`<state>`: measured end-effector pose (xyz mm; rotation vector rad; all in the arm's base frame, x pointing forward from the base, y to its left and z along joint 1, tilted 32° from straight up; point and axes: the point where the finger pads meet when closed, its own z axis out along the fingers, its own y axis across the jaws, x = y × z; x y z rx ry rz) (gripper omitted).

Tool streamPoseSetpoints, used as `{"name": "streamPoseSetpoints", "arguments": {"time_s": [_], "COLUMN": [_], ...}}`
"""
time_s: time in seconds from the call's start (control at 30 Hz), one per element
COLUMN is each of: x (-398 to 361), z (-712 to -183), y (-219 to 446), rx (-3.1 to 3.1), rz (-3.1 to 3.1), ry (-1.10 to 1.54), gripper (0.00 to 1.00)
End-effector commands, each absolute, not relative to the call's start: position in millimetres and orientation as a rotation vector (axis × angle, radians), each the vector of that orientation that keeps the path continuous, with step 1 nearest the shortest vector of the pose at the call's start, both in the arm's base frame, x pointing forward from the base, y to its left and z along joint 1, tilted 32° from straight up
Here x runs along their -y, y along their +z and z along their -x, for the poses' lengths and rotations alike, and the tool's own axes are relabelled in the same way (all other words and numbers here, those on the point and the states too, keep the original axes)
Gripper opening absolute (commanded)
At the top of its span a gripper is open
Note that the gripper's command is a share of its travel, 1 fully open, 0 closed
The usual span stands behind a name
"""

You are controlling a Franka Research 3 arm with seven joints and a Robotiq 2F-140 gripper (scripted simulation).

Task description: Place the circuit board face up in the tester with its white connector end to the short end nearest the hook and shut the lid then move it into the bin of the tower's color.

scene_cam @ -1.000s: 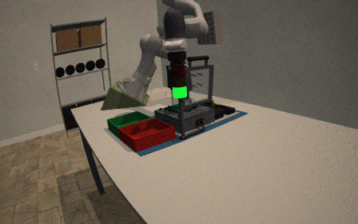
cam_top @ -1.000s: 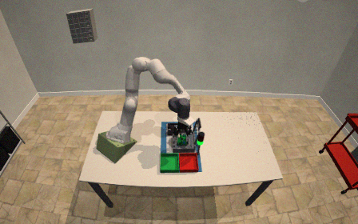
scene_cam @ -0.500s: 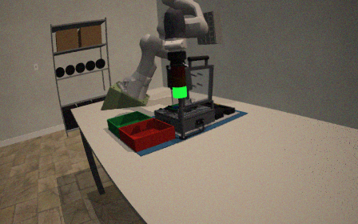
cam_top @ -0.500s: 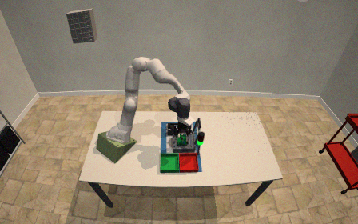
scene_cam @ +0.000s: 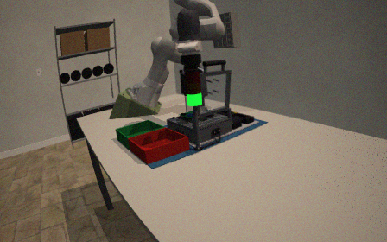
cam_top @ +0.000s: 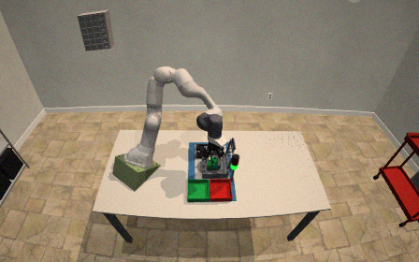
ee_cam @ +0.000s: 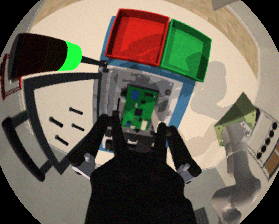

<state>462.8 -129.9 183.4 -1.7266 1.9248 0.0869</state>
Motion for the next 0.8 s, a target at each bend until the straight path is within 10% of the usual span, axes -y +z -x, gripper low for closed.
{"name": "streamPoseSetpoints", "arguments": {"time_s": [0.0, 0.77], "x": [130.7, 132.7], "z": [-461.1, -459.4], "y": [184.3, 188.6], "rx": [-1.929, -1.929], "rz": [1.723, 1.723], "ry": [0.093, 0.093], "gripper": [0.46, 0.46]}}
